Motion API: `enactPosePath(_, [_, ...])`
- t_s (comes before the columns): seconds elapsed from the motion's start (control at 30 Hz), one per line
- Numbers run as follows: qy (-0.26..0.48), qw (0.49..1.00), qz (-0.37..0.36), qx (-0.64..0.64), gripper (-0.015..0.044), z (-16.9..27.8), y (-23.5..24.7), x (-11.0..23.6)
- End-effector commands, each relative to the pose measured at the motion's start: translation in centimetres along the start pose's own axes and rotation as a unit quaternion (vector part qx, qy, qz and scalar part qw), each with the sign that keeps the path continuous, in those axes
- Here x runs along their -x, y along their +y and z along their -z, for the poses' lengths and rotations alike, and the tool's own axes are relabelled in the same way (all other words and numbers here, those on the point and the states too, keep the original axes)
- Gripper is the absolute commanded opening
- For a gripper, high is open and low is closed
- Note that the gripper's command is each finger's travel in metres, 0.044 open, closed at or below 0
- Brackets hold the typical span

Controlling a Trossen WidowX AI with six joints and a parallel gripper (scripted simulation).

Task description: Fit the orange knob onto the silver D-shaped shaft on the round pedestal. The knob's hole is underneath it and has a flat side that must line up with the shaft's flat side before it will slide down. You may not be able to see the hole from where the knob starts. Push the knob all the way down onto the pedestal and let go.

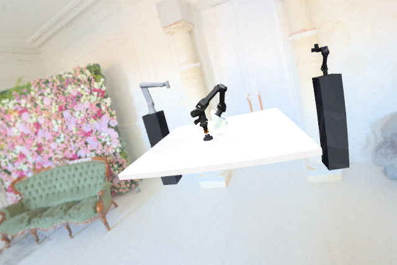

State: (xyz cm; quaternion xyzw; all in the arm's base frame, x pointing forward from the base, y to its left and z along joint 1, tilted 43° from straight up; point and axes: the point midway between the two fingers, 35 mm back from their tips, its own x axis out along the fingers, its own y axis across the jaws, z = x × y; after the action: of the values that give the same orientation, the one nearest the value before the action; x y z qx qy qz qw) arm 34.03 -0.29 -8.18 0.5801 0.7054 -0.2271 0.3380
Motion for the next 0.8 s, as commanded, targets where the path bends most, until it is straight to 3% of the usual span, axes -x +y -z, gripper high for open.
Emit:
enactPosePath(0.0, [-0.002,0.994,-0.003,-0.105,0.0,-0.23,0.14,0.16])
enactPosePath(0.77, [-0.002,0.994,-0.003,-0.105,0.0,-0.12,0.42,-0.12])
